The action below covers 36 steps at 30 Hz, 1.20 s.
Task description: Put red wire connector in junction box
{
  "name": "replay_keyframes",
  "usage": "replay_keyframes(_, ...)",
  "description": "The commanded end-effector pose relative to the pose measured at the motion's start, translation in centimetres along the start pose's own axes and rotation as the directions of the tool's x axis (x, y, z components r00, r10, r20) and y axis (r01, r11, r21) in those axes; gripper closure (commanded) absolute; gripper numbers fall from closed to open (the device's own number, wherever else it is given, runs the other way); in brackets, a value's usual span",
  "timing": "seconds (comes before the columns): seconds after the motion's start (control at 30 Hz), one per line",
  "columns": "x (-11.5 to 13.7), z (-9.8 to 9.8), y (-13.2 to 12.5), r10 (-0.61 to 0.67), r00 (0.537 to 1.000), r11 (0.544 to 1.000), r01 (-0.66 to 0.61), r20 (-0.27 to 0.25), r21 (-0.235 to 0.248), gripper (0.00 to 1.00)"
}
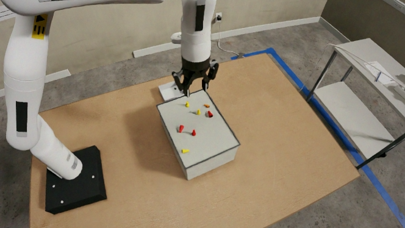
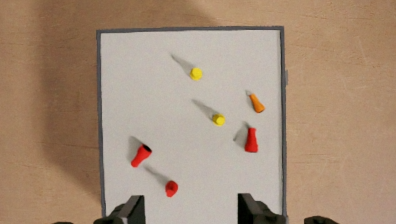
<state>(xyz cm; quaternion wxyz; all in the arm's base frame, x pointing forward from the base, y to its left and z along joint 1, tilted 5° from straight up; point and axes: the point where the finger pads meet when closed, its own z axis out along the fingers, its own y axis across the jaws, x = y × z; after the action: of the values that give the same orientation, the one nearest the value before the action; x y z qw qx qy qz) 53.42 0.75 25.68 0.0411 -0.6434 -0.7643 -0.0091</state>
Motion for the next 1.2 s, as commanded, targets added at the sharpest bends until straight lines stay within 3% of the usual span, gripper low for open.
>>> replay_keyframes(0.0, 0.0, -0.1, 0.0, 0.0, 1.0, 1.0, 0.0, 0.0, -0.002, 0.9)
replay_keyframes(0.8, 0.0, -0.1, 0.0, 0.0, 1.0, 1.0, 0.0, 0.0, -0.002, 0.9)
replay_keyframes(0.83, 0.0, -0.1, 0.0, 0.0, 1.0, 1.0, 0.0, 0.0, -0.002, 0.63)
replay_keyframes(1.17, -0.5, 1.1, -0.1, -0.065, 0.998, 0.998, 0.065, 0.001, -0.002, 0.63)
